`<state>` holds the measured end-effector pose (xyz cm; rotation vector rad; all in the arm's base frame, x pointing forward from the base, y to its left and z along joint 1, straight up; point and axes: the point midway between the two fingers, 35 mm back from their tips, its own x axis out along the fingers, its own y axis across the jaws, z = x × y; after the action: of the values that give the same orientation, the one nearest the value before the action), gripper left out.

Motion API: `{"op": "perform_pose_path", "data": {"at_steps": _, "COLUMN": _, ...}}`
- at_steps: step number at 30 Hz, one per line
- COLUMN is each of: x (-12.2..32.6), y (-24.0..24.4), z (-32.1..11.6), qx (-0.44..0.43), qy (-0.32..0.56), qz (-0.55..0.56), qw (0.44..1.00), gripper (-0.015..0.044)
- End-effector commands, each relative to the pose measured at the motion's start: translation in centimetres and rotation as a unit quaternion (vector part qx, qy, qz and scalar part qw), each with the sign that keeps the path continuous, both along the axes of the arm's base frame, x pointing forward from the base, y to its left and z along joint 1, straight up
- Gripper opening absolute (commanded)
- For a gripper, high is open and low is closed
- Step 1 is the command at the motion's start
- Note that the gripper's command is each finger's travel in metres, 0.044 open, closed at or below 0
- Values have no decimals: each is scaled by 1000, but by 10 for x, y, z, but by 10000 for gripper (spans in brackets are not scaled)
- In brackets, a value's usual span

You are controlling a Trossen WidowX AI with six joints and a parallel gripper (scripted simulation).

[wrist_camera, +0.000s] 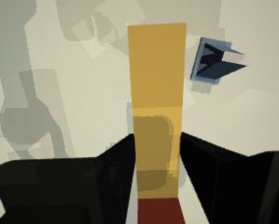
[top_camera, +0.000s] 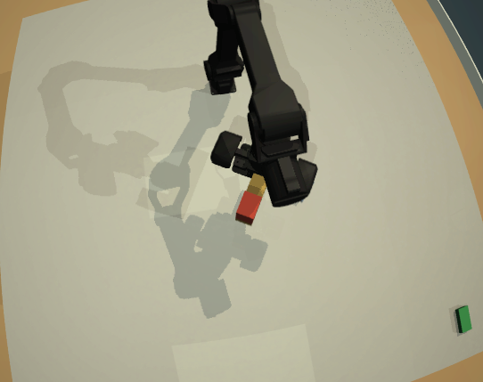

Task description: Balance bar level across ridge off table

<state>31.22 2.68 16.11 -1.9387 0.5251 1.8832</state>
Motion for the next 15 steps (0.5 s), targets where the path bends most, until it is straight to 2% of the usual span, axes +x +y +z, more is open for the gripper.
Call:
{"op": "perform_pose_path", "data": {"at_steps": 1, "x": -1, "y": 15, "z": 1, "qx": 2, "qy": 0, "qz": -14, "qw": 1000, "gripper": 0}}
{"op": "perform_pose_path", "data": {"at_steps": 15, "x": -11, "y": 69, "z": 2, "qx": 6, "qy": 0, "qz": -59, "qw": 998, "gripper": 0}}
